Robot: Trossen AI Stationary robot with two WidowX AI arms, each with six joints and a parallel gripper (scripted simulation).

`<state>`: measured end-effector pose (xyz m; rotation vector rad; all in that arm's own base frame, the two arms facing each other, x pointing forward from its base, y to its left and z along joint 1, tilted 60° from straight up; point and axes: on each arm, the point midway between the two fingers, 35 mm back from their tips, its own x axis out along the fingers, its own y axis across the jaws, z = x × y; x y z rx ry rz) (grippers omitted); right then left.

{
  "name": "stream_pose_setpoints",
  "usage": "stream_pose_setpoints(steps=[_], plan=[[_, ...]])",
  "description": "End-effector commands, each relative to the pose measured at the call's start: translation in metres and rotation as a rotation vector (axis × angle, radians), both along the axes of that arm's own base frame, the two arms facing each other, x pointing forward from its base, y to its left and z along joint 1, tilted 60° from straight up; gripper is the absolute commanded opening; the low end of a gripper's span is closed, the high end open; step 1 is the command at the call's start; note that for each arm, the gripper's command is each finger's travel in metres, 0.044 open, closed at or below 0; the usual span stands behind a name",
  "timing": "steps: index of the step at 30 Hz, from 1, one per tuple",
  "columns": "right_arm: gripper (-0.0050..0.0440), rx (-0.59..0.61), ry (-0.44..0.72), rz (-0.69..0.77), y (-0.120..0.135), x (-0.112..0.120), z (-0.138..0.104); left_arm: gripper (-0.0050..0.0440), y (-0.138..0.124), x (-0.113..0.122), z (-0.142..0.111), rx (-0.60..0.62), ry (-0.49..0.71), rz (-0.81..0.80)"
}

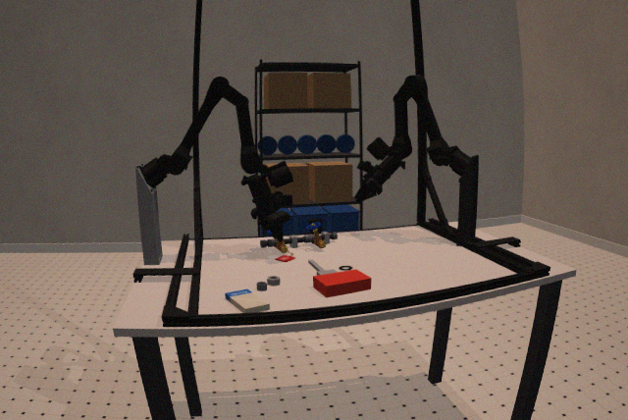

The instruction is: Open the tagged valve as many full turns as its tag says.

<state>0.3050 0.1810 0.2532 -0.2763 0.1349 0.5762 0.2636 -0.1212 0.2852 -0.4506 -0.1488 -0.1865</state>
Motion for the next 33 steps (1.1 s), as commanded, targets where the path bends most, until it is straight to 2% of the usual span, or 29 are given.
stream_pose_setpoints(steps=[1,8,10,13,19,20,25,27,33], plan=[[0.0000,-0.185,-0.116,0.046,0.0000,0.0000,0.0000,0.0400,0.0000,0.0000,0.0000,0.000,0.000,0.000],[0.0000,-0.458,-0.287,0.112,0.0000,0.0000,0.0000,0.0400,0.0000,0.0000,0.0000,0.000,0.000,0.000],[0.0000,-0.458,-0.287,0.112,0.0000,0.0000,0.0000,0.0400,0.0000,0.0000,0.0000,0.000,0.000,0.000],[0.0000,-0.625,-0.391,0.153,0.0000,0.0000,0.0000,0.0400,0.0000,0.0000,0.0000,0.000,0.000,0.000],[0.0000,-0.642,-0.401,0.157,0.0000,0.0000,0.0000,0.0400,0.0000,0.0000,0.0000,0.000,0.000,0.000],[0.0024,-0.606,-0.378,0.148,0.0000,0.0000,0.0000,0.0400,0.0000,0.0000,0.0000,0.000,0.000,0.000],[0.0144,-0.606,-0.378,0.148,0.0000,0.0000,0.0000,0.0400,0.0000,0.0000,0.0000,0.000,0.000,0.000],[0.0144,-0.606,-0.378,0.148,0.0000,0.0000,0.0000,0.0400,0.0000,0.0000,0.0000,0.000,0.000,0.000],[0.0288,-0.606,-0.378,0.148,0.0000,0.0000,0.0000,0.0400,0.0000,0.0000,0.0000,0.000,0.000,0.000]])
